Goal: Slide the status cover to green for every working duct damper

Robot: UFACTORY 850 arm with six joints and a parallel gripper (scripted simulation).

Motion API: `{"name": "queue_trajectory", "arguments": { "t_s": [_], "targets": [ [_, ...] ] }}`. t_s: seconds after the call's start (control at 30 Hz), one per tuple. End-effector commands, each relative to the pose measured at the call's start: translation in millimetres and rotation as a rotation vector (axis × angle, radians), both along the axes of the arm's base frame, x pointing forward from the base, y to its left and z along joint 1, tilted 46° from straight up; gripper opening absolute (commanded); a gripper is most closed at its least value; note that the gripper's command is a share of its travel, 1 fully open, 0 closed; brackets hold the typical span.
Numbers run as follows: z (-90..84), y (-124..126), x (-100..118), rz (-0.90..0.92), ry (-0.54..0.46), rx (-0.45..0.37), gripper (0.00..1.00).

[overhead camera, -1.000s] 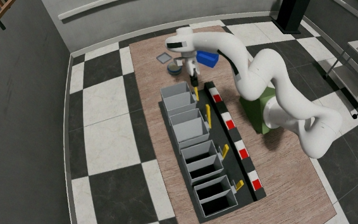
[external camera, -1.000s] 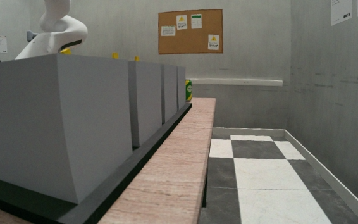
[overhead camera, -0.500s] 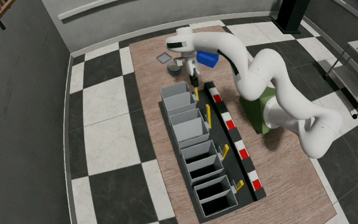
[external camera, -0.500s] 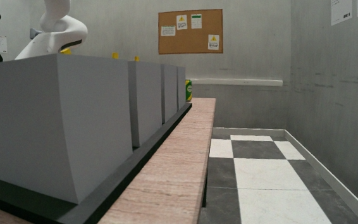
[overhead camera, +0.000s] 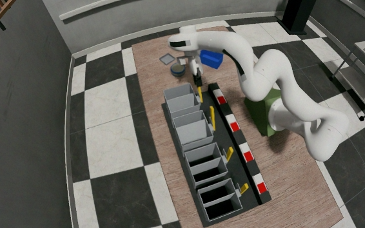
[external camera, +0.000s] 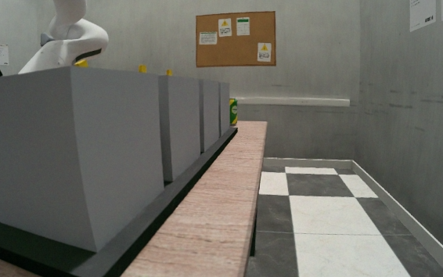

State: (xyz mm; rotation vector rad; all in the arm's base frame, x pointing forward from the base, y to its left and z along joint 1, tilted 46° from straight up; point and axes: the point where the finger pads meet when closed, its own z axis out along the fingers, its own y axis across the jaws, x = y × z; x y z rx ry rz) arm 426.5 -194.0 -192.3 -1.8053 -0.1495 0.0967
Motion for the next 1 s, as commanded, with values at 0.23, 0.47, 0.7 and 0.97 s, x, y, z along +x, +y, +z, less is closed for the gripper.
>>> {"name": "queue_trajectory", "arguments": {
  "t_s": [0.23, 0.47, 0.7, 0.97],
  "targets": [
    [10.7, -41.8, 7.0, 0.0, -0.002, -0.001, 0.39],
    [15.2, -59.9, 9.7, 0.0, -0.002, -0.001, 0.39],
    [16.4, -64.6, 10.5, 0.0, -0.002, -0.001, 0.39],
    [18.2, -65.1, 13.7, -0.001, -0.003, -0.012, 0.39]
  ]
}}
